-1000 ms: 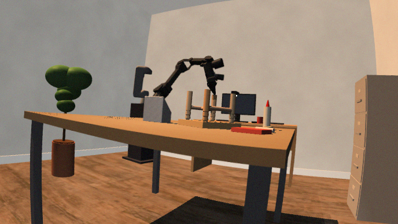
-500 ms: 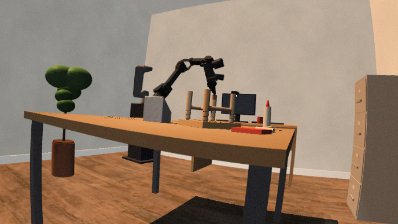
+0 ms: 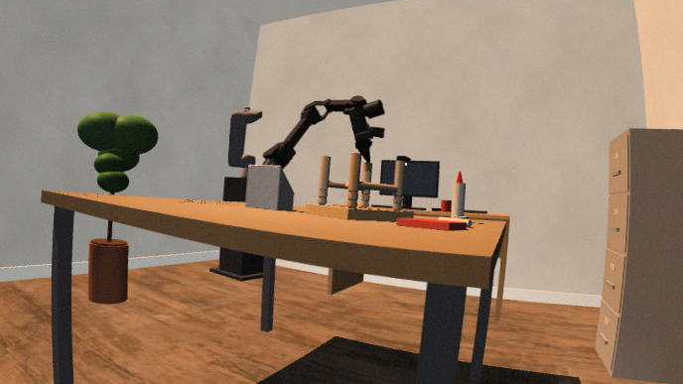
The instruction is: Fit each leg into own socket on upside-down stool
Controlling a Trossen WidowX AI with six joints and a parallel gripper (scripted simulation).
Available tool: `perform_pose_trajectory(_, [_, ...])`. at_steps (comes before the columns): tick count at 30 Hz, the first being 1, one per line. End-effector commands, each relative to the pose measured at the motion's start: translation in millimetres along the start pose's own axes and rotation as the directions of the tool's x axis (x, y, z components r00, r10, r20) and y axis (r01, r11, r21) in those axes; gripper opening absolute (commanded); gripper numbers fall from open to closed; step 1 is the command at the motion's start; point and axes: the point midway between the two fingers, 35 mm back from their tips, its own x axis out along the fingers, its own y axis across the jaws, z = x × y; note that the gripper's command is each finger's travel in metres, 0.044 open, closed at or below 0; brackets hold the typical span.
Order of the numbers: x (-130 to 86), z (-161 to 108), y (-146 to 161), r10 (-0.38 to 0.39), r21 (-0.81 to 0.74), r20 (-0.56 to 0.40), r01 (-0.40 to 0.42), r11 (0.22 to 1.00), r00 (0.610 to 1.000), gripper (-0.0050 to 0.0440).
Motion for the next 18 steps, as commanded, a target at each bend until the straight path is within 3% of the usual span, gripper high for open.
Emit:
perform_pose_trajectory(1, [6.6,-5.4,-2.5,0.002,0.01,-0.037,-0.001,1.0,0.999,0.0])
perform_pose_trajectory(18, [-15.8,4.3,-1.4,0.0,0.005,-0.013,0.0,1.0,1.0,0.0])
